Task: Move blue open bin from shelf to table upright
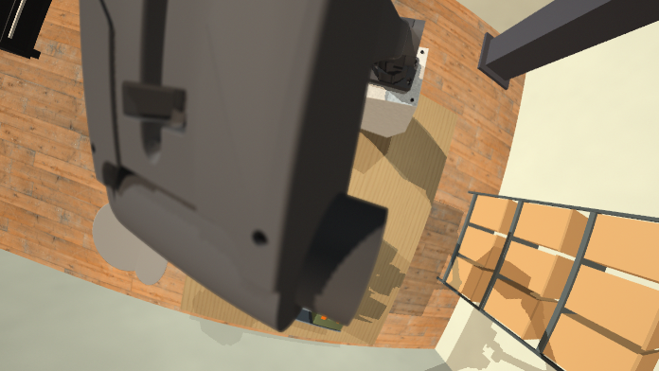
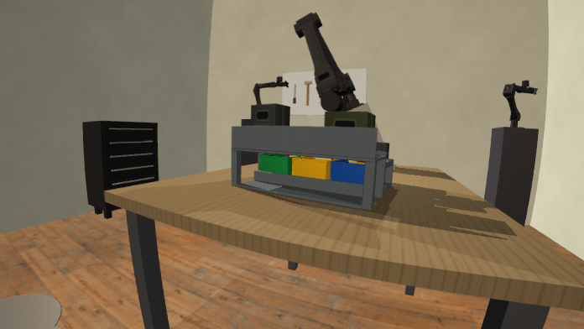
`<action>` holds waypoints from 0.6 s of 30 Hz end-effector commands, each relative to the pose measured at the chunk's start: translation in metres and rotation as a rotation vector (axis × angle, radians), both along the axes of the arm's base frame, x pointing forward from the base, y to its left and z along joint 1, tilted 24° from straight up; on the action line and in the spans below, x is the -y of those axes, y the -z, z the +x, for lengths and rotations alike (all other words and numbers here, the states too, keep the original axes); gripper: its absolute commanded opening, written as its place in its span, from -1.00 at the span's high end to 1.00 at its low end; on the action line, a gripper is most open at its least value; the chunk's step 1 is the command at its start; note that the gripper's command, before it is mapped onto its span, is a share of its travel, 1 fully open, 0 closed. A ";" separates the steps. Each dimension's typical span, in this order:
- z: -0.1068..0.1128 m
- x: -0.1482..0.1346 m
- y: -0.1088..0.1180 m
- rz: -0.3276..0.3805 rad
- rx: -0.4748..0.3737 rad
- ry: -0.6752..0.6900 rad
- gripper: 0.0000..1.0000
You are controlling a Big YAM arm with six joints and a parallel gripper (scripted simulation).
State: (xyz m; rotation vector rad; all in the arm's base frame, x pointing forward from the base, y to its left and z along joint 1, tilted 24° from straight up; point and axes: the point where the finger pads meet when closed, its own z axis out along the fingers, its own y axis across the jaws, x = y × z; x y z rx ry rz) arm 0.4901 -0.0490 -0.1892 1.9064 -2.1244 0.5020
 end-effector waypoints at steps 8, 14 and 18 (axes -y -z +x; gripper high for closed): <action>0.000 0.010 0.007 -0.001 -0.016 0.009 1.00; -0.001 0.010 0.007 -0.001 -0.019 0.009 1.00; -0.001 0.010 0.007 -0.001 -0.021 0.010 1.00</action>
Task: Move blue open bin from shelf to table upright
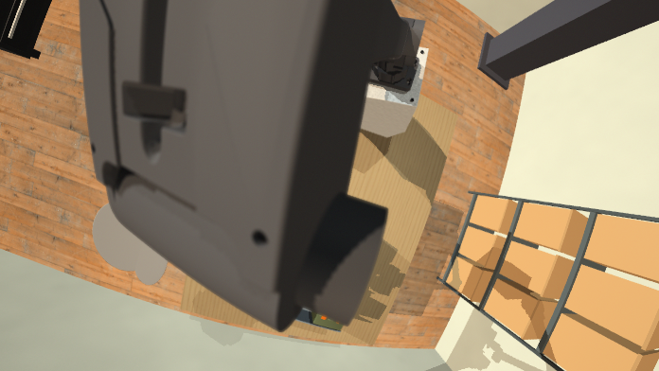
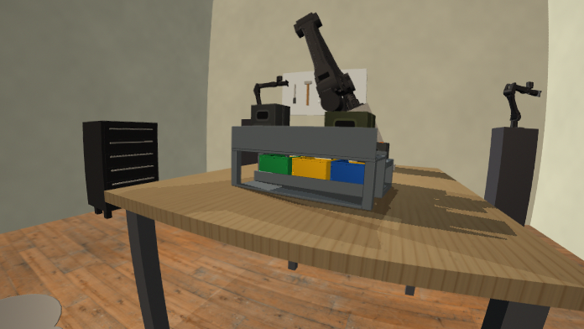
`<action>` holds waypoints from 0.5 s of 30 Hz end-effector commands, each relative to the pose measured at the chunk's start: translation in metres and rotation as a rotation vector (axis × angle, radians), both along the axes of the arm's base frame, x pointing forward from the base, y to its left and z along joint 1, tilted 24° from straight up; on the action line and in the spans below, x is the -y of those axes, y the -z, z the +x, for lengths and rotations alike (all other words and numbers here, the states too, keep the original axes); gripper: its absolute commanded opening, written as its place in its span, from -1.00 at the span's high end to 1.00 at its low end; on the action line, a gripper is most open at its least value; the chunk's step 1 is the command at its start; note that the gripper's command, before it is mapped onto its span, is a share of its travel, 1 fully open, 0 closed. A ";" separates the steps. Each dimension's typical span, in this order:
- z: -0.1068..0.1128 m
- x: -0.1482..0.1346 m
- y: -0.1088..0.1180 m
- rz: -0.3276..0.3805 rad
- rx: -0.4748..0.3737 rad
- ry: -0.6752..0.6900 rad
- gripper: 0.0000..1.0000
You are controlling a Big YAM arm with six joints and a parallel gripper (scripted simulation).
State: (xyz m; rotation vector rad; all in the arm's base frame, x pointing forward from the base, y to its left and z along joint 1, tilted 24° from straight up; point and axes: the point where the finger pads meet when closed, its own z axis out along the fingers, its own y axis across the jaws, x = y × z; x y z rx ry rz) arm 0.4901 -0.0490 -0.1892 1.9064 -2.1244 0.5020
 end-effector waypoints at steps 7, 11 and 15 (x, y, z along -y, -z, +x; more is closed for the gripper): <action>-0.004 0.010 0.006 -0.001 -0.025 0.014 1.00; -0.001 0.009 -0.001 0.000 -0.012 0.017 1.00; 0.002 0.009 -0.008 0.000 0.000 0.020 1.00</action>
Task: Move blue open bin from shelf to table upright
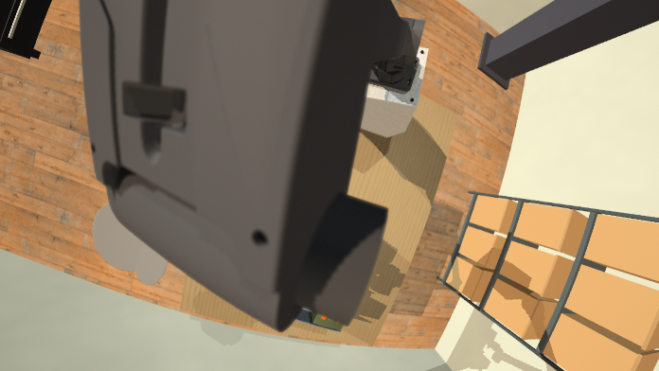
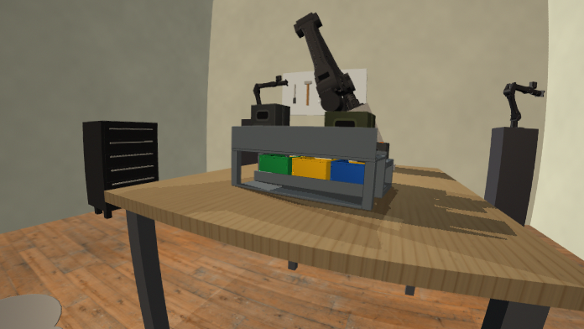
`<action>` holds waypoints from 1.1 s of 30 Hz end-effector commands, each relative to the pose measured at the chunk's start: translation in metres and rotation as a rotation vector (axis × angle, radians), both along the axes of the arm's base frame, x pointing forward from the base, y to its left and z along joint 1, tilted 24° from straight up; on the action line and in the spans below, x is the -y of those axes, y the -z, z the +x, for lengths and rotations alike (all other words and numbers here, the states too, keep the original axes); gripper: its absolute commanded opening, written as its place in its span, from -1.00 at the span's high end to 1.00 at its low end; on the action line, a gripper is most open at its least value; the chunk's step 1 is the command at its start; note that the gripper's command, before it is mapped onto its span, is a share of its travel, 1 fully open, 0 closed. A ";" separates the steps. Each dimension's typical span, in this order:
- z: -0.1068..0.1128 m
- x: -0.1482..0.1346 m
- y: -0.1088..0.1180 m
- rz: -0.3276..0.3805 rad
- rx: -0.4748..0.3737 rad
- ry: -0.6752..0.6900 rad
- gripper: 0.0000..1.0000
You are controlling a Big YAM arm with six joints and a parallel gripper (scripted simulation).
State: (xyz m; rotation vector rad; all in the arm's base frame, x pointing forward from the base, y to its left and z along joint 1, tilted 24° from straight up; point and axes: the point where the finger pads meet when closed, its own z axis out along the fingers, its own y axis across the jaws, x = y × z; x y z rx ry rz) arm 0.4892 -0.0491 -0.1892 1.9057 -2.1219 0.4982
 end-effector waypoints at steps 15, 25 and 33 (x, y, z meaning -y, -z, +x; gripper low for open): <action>0.002 -0.004 -0.018 0.001 0.012 0.007 1.00; 0.002 -0.012 -0.023 0.000 0.012 -0.004 1.00; 0.002 -0.015 -0.029 -0.001 0.012 -0.004 1.00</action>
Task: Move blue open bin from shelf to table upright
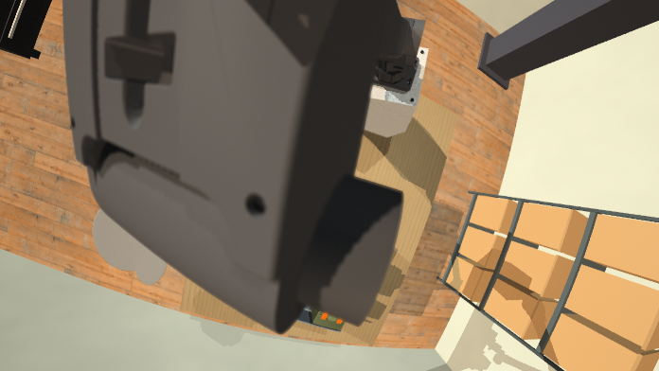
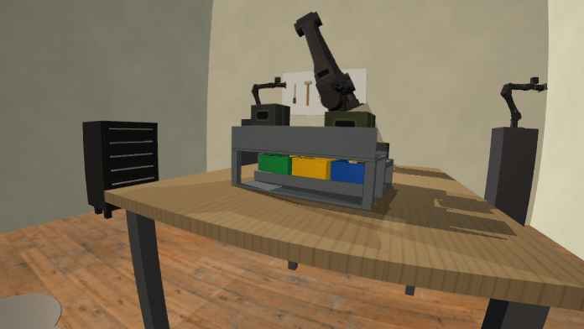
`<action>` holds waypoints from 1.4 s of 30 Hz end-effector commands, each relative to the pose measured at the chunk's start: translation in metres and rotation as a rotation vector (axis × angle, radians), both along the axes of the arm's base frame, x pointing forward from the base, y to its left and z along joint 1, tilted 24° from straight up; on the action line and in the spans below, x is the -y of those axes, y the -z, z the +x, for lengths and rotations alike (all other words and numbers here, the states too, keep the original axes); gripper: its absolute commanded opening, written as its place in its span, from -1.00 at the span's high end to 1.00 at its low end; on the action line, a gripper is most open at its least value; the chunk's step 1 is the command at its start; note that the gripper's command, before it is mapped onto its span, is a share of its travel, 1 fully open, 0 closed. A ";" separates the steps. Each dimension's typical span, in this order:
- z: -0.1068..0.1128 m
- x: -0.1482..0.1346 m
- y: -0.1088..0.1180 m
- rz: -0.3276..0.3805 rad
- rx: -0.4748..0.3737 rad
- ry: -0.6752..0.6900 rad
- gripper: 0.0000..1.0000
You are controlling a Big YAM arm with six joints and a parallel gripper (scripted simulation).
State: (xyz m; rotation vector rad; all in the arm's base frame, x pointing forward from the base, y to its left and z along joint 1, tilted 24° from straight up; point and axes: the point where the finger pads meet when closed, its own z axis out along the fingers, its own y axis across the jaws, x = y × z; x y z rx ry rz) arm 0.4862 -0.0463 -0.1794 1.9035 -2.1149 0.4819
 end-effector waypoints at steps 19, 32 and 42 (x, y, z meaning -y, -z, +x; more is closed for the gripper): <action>0.004 -0.018 -0.034 -0.002 0.026 -0.005 1.00; 0.003 -0.025 -0.048 -0.002 0.026 -0.005 1.00; 0.002 -0.029 -0.057 -0.002 0.026 -0.005 1.00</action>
